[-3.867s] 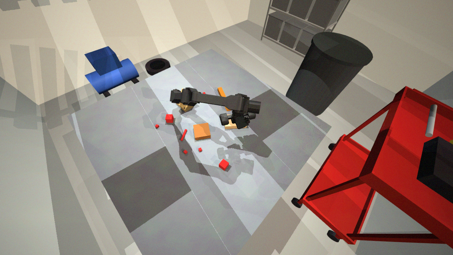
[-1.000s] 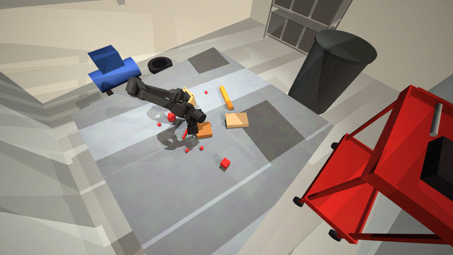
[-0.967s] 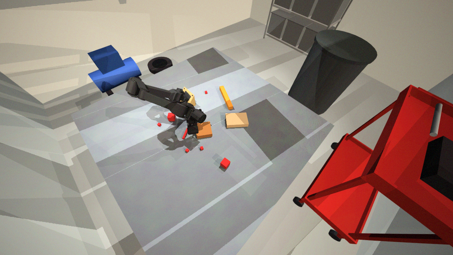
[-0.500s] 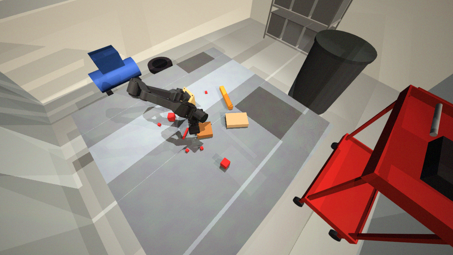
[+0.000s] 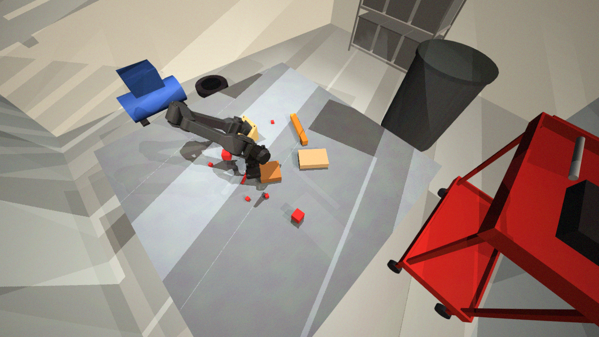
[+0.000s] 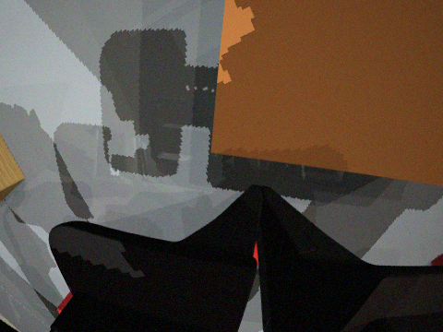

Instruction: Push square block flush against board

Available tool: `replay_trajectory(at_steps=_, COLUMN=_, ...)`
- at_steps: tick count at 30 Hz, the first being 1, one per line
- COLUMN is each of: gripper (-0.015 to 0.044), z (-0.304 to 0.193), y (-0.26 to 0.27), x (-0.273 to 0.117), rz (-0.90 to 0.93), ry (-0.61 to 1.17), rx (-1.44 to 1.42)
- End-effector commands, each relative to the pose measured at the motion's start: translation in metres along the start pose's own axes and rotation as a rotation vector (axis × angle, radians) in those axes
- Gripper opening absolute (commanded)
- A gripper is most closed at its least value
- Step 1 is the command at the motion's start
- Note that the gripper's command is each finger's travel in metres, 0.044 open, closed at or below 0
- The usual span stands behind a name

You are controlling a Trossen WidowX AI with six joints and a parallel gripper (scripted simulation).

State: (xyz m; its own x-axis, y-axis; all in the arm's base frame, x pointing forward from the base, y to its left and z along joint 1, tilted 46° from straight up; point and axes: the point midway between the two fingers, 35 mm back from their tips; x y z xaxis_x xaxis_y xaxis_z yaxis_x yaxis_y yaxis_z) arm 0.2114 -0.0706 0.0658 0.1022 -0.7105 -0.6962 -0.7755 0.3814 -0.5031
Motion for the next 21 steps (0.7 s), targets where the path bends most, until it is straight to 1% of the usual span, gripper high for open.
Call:
replay_trajectory(at_steps=1, gripper=0.0, z=-0.007, y=0.002, x=0.001, rz=0.007, ry=0.005, rx=-0.008)
replay_trajectory(at_steps=18, gripper=0.0, z=-0.032, y=-0.001, x=0.002, rz=0.005, ry=0.008, rx=-0.008)
replay_trajectory(at_steps=21, gripper=0.0, z=-0.026, y=-0.004, x=-0.015, rz=0.005, ry=-0.002, rx=-0.002)
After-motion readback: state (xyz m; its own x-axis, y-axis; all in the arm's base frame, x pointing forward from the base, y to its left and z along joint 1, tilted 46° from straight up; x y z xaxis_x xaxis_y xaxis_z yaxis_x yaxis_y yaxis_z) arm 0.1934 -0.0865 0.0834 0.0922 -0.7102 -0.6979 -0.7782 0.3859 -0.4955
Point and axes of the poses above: the point midway between the two fingers, 35 mm back from their tips, its own x axis out along the fingers, its own y axis across the jaws, z = x × y, and after that the axes turned 10 degrees about x, right-handed
